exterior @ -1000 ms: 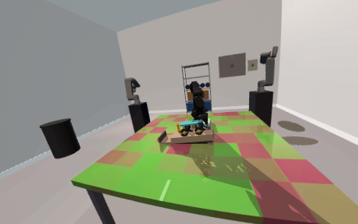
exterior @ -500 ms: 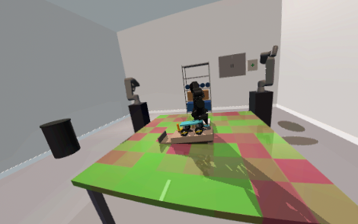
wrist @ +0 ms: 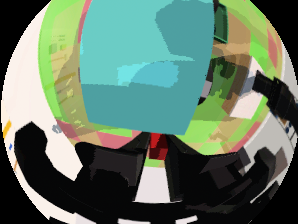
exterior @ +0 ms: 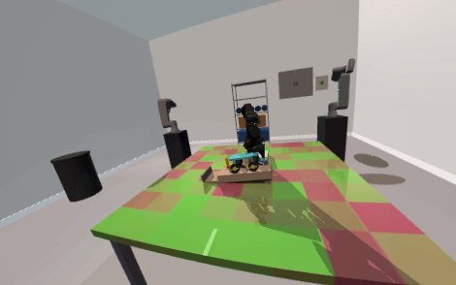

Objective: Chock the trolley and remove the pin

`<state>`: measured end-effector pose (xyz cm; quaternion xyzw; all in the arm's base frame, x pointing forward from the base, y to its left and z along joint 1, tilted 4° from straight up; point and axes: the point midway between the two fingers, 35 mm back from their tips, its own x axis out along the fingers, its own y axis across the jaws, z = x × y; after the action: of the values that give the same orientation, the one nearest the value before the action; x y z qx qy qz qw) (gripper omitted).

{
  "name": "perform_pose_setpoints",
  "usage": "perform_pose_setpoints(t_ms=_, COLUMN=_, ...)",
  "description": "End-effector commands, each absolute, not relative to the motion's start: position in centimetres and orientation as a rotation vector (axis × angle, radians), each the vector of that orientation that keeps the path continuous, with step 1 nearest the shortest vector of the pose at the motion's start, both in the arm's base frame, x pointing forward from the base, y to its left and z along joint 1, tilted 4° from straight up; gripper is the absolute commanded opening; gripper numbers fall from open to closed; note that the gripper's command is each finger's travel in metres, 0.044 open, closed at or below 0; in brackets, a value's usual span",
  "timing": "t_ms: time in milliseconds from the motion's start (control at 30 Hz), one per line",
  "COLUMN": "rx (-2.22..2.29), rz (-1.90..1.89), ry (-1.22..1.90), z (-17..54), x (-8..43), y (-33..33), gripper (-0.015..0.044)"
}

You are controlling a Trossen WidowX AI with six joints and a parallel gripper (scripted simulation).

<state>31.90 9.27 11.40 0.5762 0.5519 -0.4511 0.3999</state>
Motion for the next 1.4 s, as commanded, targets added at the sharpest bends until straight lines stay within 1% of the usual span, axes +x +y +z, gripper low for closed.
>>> perform_pose_setpoints(t_ms=0, rx=1.462, rz=-1.135, ry=1.394, z=11.9, x=32.0, y=9.2, gripper=0.0000)
perform_pose_setpoints(t_ms=1367, rx=1.461, rz=-1.136, ry=1.394, z=14.5, x=31.9, y=8.6, gripper=0.0000)
